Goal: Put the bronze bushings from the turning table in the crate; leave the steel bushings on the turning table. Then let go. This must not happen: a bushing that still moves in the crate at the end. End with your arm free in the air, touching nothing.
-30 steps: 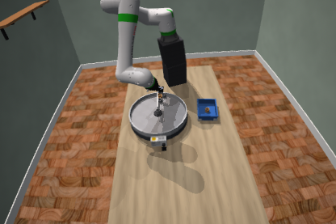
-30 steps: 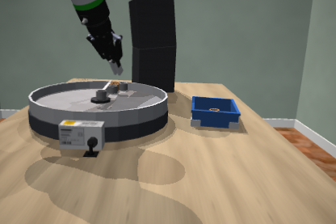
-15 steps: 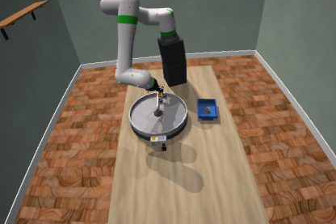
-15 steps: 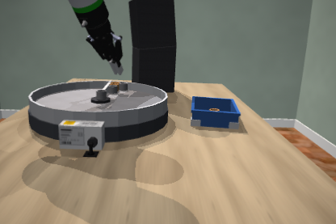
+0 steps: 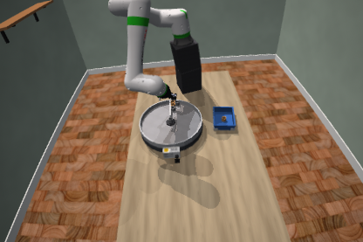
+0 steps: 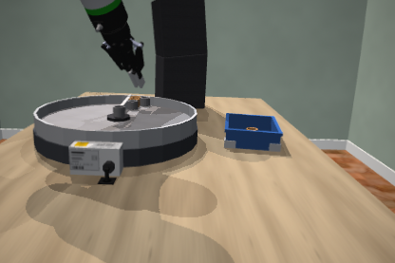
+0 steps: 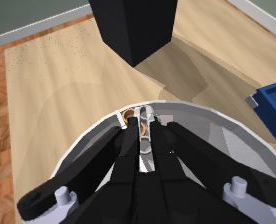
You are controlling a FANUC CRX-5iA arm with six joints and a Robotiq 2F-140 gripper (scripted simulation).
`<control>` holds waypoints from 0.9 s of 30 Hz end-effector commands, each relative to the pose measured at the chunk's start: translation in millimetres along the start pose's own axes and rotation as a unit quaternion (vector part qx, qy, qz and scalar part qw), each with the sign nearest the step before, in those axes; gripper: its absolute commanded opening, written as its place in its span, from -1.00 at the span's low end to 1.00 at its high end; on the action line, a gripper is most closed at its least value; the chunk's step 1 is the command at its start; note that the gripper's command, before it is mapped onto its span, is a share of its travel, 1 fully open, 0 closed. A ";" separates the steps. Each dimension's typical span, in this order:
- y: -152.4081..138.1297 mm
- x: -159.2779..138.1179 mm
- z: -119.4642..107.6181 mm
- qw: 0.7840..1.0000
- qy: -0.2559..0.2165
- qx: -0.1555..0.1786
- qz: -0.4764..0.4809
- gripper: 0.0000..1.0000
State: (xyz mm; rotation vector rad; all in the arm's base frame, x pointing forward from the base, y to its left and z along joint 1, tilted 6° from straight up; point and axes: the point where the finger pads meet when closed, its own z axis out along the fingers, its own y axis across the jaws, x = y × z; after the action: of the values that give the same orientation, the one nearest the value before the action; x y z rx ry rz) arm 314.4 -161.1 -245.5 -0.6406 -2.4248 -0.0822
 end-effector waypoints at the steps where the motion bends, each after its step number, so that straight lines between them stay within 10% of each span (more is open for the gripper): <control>1: 0.0 -0.1 -0.1 1.000 0.000 0.000 0.000 -0.87; 27: -1.6 -1.2 -1.1 1.000 0.000 0.003 0.000 -0.87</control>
State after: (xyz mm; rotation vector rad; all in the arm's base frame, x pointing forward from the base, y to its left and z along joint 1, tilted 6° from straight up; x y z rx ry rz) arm 315.0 -163.3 -245.2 -0.6382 -2.4239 -0.0759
